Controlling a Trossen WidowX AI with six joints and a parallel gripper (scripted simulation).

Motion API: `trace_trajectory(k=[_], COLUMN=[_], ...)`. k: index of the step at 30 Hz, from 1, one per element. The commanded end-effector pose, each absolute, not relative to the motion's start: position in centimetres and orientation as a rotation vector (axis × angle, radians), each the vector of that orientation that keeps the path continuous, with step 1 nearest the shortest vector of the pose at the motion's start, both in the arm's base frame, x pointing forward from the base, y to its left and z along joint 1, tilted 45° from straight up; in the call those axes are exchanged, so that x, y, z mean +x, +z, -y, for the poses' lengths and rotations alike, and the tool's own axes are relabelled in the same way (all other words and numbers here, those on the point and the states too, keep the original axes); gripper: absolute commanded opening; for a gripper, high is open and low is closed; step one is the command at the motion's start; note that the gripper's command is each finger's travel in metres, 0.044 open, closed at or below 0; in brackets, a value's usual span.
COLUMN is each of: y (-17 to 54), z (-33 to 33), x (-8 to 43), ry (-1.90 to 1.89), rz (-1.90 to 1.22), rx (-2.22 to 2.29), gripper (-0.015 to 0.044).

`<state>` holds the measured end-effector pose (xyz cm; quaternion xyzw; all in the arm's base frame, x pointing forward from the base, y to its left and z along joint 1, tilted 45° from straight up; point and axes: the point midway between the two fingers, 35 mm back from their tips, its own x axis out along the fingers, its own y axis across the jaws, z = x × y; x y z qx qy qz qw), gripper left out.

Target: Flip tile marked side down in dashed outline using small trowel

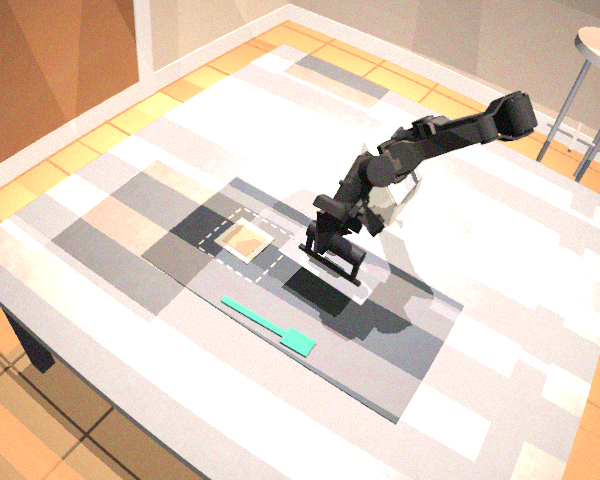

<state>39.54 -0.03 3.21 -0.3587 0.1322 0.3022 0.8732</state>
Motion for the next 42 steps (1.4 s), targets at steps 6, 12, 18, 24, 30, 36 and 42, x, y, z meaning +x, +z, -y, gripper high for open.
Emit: trace_trajectory(k=[6,12,18,24,30,36,42], y=[3.48,3.48,3.48,3.48,3.48,3.40,3.37], z=[0.50,0.50,0.50,0.50,0.50,0.00,-0.27], x=[39.64,39.64,39.64,39.64,39.64,39.56,39.54], ry=[0.611,0.611,0.611,0.611,0.611,0.630,0.637], rz=[-0.280,-0.280,-0.280,-0.280,-0.280,-0.273,-0.272], rx=[-0.751,-0.751,-0.751,-0.751,-0.751,-0.751,-0.752], gripper=[0.0000,0.0000,0.0000,0.0000,0.0000,0.0000,0.0000])
